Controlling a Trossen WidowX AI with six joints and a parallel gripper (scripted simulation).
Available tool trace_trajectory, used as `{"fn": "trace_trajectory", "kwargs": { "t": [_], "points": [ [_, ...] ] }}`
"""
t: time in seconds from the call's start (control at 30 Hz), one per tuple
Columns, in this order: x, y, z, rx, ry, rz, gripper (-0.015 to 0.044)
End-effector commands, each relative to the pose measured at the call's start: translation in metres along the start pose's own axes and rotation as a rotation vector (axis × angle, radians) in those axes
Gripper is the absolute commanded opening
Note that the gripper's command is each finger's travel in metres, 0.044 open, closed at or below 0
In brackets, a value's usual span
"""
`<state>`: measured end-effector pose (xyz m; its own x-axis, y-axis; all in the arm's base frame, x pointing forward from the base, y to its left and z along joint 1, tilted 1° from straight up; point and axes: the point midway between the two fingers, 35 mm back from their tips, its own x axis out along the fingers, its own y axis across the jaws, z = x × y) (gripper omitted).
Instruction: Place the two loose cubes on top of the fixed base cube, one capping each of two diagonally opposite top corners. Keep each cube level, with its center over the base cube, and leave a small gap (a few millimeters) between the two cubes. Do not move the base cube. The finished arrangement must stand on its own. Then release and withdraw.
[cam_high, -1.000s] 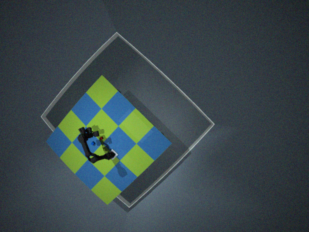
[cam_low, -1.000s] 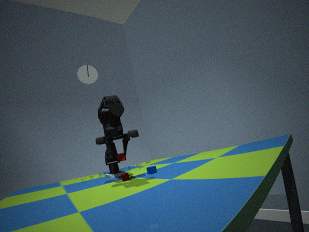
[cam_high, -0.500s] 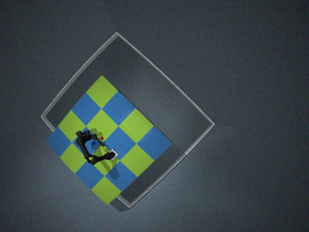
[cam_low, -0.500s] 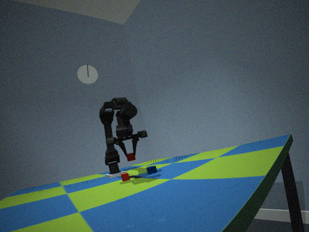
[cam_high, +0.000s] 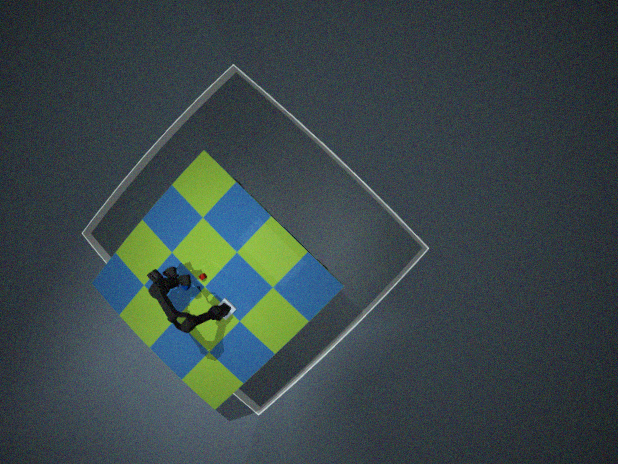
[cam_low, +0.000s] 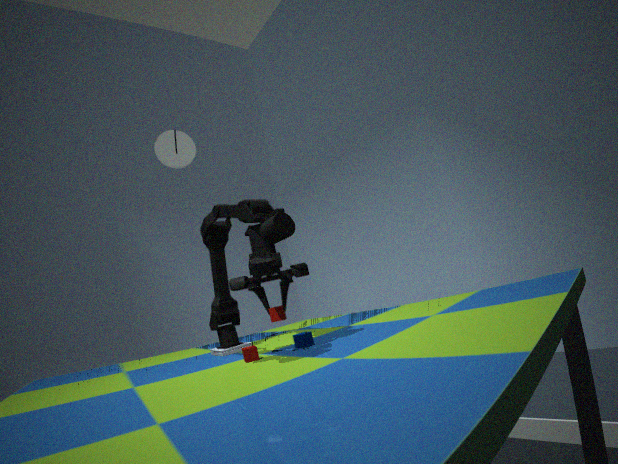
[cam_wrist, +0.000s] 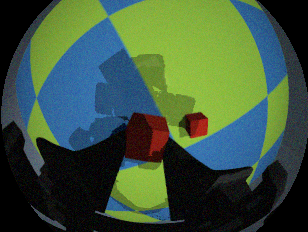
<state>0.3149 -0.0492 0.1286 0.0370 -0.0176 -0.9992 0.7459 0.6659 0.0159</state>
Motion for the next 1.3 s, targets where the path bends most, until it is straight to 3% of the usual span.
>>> {"fn": "trace_trajectory", "kwargs": {
  "t": [0.0,0.93,1.27],
  "points": [
    [0.003,0.006,-0.011,0.012,-0.001,-0.003,0.0105],
    [0.019,0.043,-0.084,0.049,0.005,0.000,0.0105],
    [0.020,0.043,-0.086,0.050,0.005,0.000,0.0105]
  ]
}}
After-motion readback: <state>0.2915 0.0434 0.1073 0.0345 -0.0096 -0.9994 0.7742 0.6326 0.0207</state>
